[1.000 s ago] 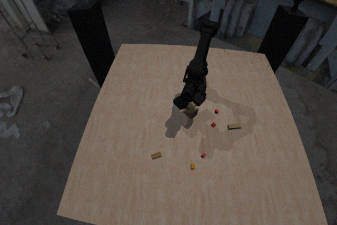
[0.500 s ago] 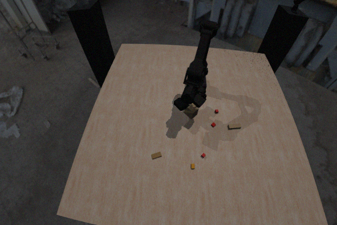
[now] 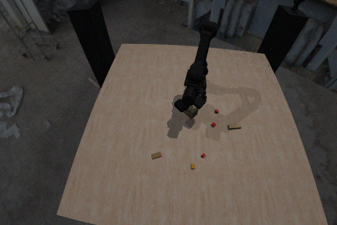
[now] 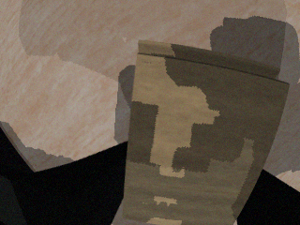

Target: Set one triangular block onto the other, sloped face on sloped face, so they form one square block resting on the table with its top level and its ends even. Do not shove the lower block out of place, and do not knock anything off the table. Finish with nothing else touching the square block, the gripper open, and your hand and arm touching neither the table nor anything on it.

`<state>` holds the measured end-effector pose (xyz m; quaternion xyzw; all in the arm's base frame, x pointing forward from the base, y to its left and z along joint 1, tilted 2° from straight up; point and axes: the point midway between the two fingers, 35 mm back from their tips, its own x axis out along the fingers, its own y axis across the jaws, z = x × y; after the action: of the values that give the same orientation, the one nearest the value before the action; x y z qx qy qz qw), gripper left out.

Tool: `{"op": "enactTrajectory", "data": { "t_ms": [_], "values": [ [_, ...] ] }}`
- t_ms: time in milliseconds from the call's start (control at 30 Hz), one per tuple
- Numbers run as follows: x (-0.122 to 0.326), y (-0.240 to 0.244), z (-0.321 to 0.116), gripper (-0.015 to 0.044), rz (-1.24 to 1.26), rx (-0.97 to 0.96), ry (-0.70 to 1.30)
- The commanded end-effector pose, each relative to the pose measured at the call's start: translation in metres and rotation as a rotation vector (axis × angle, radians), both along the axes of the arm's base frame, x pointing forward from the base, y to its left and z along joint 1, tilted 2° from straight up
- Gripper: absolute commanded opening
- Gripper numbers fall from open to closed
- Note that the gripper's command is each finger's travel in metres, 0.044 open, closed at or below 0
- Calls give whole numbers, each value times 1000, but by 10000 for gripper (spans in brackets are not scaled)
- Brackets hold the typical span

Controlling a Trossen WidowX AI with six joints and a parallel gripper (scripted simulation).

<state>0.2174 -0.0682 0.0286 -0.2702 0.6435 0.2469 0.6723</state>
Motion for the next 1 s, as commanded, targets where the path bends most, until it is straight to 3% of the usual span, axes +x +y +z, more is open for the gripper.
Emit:
{"op": "enactTrajectory", "data": {
  "t_ms": [0, 967],
  "values": [
    [1, 0, -3, 0, -4, -6, 0],
    [1, 1, -5, 0, -5, -7, 0]
  ]
}}
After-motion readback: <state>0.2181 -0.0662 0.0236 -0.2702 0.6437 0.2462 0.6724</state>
